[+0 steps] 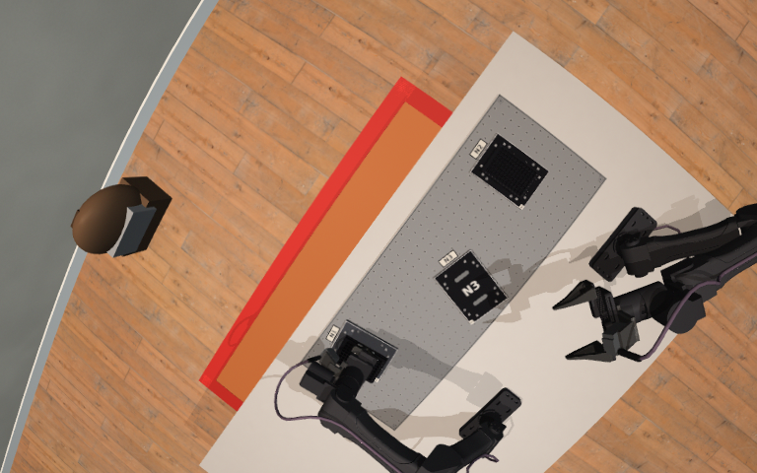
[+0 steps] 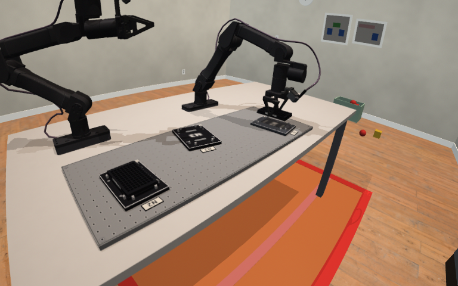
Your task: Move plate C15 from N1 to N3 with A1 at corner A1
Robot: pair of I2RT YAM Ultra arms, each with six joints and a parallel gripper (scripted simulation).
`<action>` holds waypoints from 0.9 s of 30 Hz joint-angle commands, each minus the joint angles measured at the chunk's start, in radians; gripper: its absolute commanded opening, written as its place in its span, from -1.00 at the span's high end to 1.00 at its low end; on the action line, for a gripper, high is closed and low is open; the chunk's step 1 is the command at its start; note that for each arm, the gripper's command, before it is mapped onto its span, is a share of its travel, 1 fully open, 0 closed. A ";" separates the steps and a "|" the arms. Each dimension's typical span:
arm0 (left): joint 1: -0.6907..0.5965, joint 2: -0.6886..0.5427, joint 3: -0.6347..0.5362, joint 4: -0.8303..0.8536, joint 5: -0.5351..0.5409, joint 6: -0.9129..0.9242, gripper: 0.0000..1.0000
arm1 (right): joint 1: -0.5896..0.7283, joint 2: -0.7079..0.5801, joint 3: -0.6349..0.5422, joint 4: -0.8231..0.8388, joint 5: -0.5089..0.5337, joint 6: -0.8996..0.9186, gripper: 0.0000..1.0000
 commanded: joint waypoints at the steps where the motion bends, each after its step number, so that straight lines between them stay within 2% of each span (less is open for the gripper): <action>1: 0.002 -0.011 0.018 -0.002 0.004 0.000 -0.62 | -0.016 -0.082 0.030 -0.295 0.014 0.009 -1.00; 5: -0.009 -0.026 0.011 0.024 0.006 -0.036 -0.62 | -0.025 -0.171 0.069 -0.432 0.019 0.010 -1.00; 8: -0.049 -0.054 -0.046 0.049 0.010 -0.122 -0.62 | -0.031 -0.207 0.092 -0.500 0.019 0.010 -1.00; 15: -0.292 -0.178 -0.240 0.085 0.025 -0.434 -0.62 | -0.041 -0.240 0.110 -0.527 0.013 0.009 -1.00; 17: -0.292 -0.178 -0.240 0.085 0.025 -0.434 -0.62 | -0.041 -0.240 0.110 -0.527 0.013 0.009 -1.00; 20: -0.464 -0.206 -0.277 0.088 0.012 -0.574 -0.62 | -0.045 -0.242 0.110 -0.529 0.010 0.008 -1.00; 27: -0.736 -0.161 -0.215 0.068 0.006 -0.792 -0.62 | -0.047 -0.242 0.110 -0.530 0.007 0.008 -1.00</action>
